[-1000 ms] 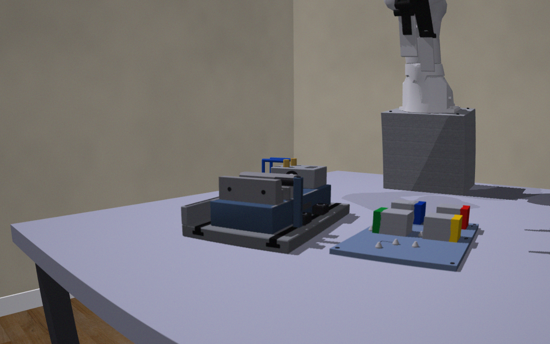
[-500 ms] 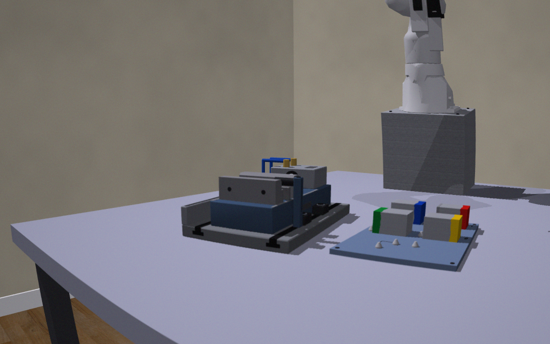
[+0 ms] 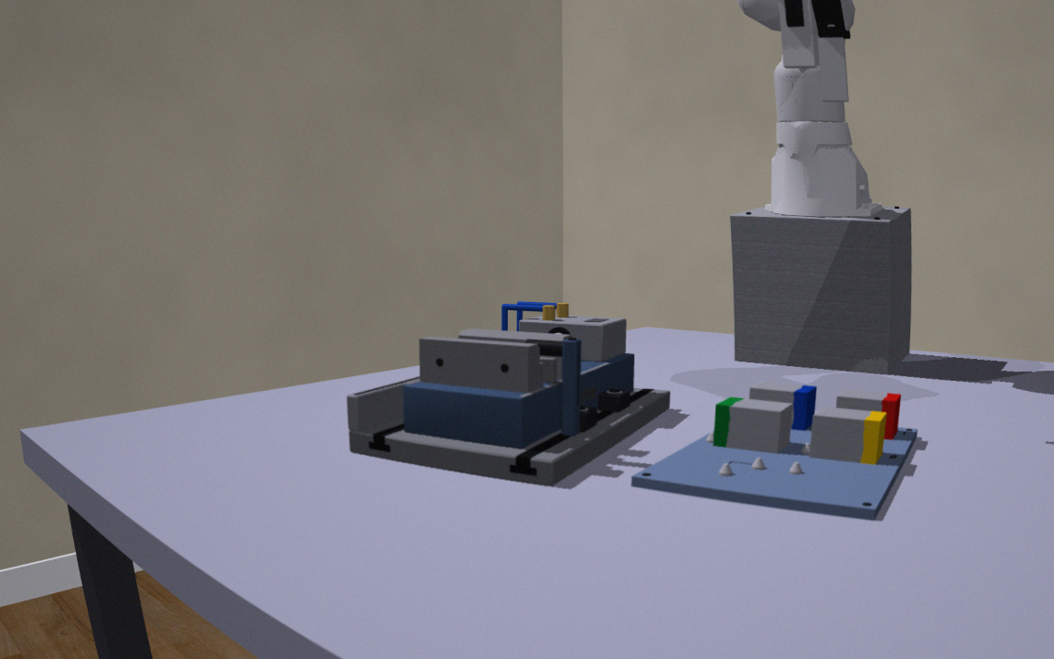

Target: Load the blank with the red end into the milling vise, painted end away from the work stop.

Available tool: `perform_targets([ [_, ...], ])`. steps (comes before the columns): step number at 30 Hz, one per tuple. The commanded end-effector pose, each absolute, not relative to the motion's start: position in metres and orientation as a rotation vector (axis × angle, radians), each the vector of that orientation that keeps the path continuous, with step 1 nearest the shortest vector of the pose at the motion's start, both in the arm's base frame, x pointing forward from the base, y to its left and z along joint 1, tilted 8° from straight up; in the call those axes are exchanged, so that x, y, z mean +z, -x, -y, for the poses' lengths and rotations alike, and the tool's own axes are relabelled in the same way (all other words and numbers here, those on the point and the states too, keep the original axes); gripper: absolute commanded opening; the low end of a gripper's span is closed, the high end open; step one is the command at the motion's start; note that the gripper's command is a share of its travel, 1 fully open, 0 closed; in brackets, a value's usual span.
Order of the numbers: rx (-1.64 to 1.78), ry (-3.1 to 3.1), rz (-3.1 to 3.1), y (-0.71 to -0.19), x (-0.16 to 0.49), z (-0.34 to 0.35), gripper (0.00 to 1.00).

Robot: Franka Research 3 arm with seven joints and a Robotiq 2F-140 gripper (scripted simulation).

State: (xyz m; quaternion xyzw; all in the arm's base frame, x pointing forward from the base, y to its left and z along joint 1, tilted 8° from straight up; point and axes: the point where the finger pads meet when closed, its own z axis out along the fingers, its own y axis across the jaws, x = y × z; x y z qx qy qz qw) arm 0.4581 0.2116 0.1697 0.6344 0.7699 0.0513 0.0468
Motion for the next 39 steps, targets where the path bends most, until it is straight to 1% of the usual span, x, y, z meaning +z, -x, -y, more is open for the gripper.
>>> perform_targets([
  [1,0.158,-1.946,-2.341,-0.4585,0.1679,-0.2114,1.00],
  [39,0.158,-1.946,-2.341,-0.4610,0.1595,-0.2081,1.00],
])
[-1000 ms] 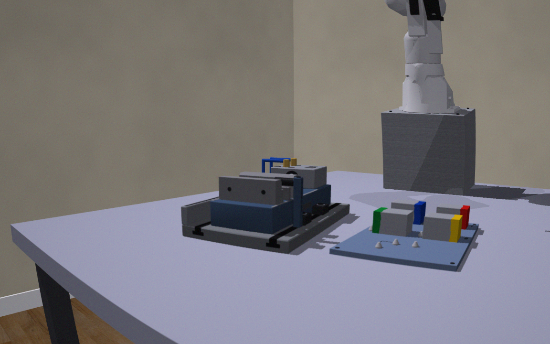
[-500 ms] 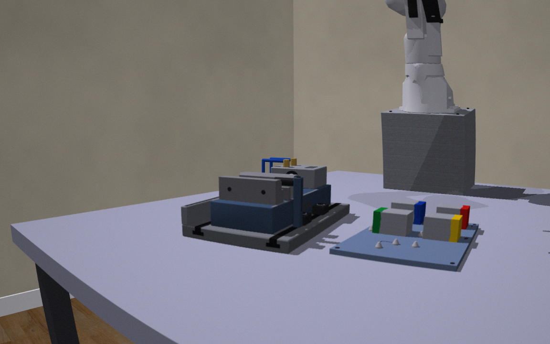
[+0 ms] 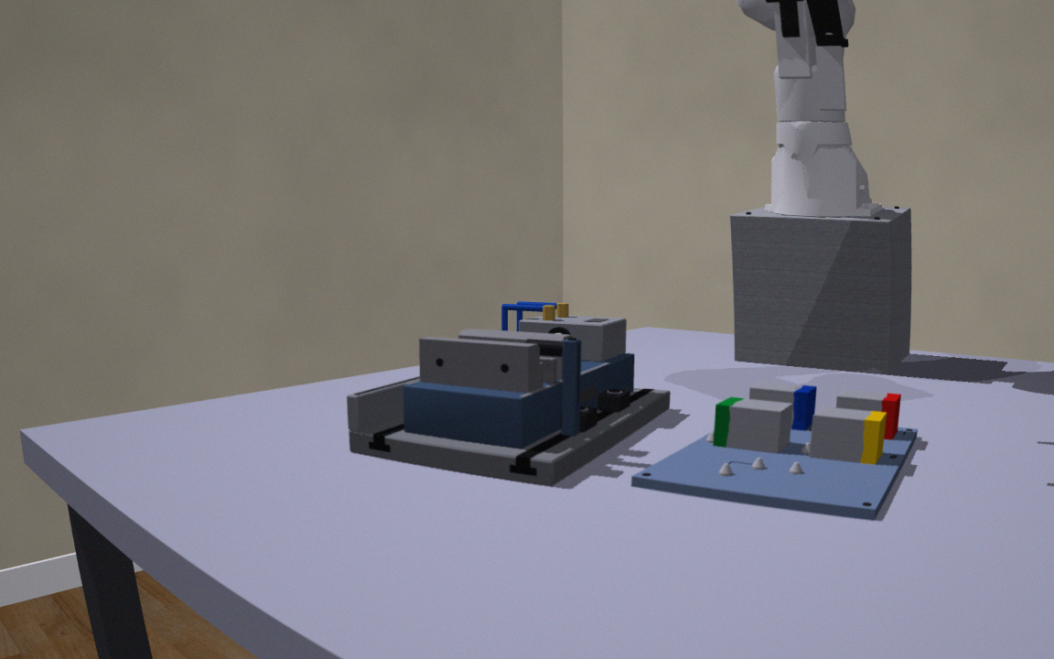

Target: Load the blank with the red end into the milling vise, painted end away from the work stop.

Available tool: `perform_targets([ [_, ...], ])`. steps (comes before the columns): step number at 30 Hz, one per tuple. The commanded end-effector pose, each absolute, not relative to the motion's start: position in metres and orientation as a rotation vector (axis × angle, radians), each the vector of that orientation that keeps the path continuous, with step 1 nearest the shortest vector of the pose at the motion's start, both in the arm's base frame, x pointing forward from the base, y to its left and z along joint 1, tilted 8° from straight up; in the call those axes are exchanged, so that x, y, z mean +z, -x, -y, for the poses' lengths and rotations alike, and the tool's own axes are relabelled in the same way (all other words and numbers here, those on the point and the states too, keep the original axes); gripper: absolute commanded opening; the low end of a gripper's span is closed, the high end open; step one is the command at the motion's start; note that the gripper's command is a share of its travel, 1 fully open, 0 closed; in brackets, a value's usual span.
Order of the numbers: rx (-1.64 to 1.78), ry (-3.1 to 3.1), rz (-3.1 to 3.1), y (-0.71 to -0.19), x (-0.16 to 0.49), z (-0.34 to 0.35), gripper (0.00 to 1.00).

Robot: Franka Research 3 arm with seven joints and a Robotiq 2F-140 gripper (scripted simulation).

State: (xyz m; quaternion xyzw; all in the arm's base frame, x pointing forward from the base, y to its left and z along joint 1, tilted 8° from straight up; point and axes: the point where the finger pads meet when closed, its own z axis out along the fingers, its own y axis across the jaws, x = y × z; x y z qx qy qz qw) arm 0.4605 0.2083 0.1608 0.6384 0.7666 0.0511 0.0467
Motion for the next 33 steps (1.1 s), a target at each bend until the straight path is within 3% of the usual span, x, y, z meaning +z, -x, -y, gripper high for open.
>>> perform_targets([
  [1,0.152,-1.893,-2.382,-0.4608,0.1601,-0.2080,1.00],
  [5,0.137,-1.663,-2.542,-0.4617,0.1570,-0.2068,1.00],
  [33,0.135,-1.637,-2.558,-0.4619,0.1570,-0.2060,1.00],
])
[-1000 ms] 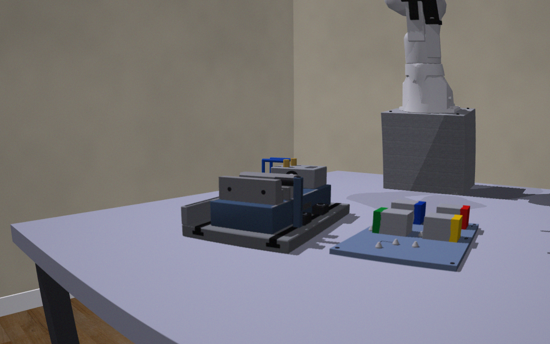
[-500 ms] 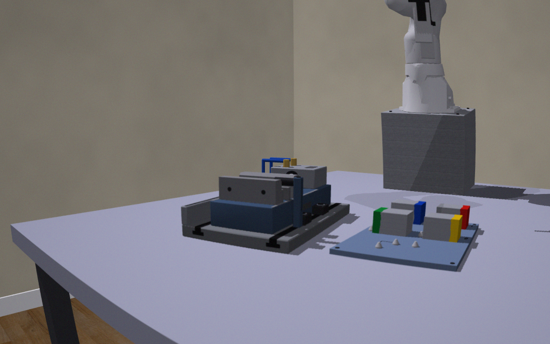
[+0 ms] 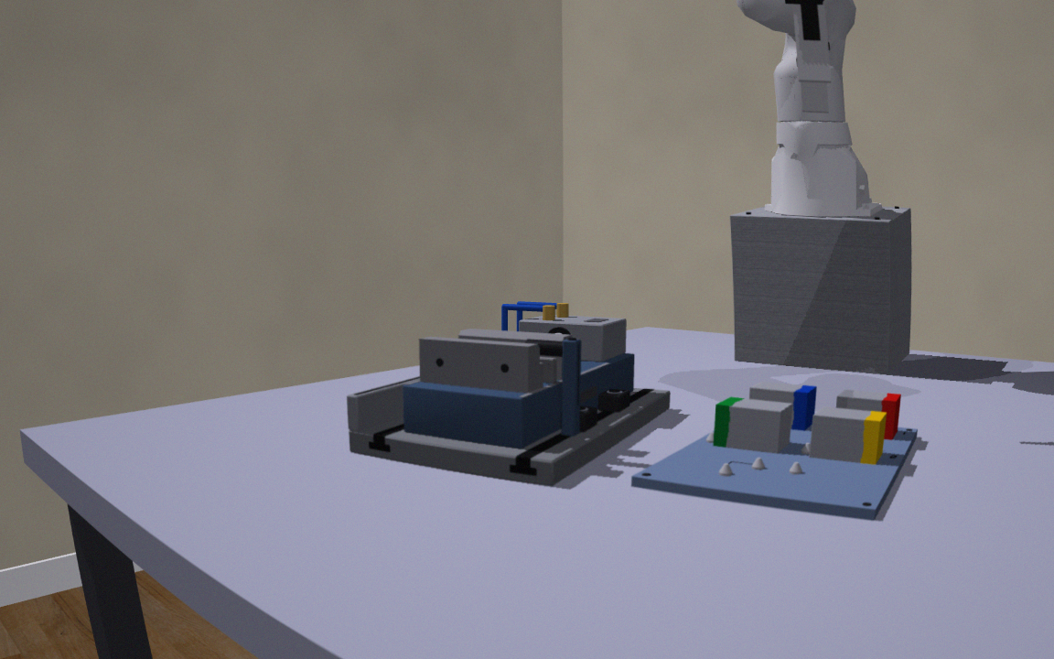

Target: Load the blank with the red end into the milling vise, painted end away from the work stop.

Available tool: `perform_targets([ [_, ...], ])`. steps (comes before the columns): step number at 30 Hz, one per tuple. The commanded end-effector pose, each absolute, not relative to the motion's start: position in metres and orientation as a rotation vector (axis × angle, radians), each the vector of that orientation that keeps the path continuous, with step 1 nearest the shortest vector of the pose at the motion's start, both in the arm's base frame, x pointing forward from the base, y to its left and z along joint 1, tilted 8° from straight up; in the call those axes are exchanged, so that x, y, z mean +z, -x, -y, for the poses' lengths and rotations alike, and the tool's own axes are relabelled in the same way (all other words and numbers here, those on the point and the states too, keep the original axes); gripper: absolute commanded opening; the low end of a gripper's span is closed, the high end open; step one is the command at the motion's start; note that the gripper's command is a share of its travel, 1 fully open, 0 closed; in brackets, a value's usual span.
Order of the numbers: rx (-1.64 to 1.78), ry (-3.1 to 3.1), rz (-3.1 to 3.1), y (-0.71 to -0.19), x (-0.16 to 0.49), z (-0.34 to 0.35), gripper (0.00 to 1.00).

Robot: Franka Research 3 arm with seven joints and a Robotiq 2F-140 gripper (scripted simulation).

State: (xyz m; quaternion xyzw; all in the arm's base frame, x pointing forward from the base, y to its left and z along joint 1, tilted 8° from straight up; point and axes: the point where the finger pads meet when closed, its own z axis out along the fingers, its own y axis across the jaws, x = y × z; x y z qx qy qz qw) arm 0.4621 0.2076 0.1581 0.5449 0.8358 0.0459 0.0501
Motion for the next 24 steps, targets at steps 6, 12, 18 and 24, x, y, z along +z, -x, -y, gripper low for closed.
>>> perform_targets([
  [6,0.154,-1.945,-2.347,-0.4609,0.1584,-0.2071,1.00],
  [12,0.154,-1.945,-2.347,-0.4609,0.1584,-0.2071,1.00],
  [18,0.154,-1.945,-2.347,-0.4609,0.1584,-0.2071,1.00],
  [24,0.155,-1.965,-2.332,-0.4609,0.1590,-0.2082,1.00],
])
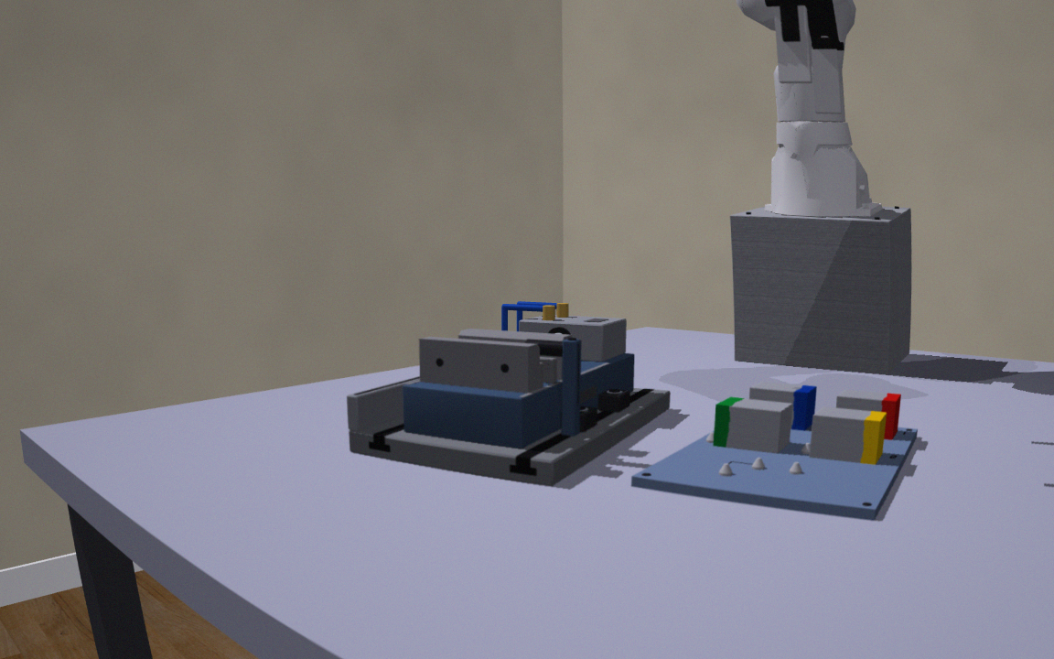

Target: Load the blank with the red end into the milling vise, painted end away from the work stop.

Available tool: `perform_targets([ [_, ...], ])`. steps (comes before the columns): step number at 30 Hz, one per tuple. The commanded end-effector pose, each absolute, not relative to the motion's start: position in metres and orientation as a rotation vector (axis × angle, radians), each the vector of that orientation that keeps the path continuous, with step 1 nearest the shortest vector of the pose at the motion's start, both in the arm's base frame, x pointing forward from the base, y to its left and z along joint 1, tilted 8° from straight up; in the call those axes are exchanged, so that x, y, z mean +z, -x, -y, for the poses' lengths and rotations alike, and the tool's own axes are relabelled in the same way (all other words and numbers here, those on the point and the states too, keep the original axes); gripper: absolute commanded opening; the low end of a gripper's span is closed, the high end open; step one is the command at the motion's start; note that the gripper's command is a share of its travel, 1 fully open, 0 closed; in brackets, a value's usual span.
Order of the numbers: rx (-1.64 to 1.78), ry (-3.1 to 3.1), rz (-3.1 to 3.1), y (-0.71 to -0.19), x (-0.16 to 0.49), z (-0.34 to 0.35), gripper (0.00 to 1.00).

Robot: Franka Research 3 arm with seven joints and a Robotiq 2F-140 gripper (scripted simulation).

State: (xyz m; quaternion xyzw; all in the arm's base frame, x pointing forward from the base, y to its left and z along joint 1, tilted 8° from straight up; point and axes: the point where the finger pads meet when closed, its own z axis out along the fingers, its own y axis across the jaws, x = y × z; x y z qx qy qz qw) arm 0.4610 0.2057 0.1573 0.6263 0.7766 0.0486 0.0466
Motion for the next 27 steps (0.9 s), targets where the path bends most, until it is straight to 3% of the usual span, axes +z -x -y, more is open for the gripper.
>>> perform_targets([
  [1,0.155,-1.965,-2.332,-0.4609,0.1590,-0.2082,1.00],
  [11,0.155,-1.965,-2.332,-0.4609,0.1590,-0.2082,1.00],
  [12,0.150,-1.947,-2.346,-0.4604,0.1579,-0.2068,0.44],
  [27,0.150,-1.947,-2.346,-0.4604,0.1579,-0.2068,0.44],
])
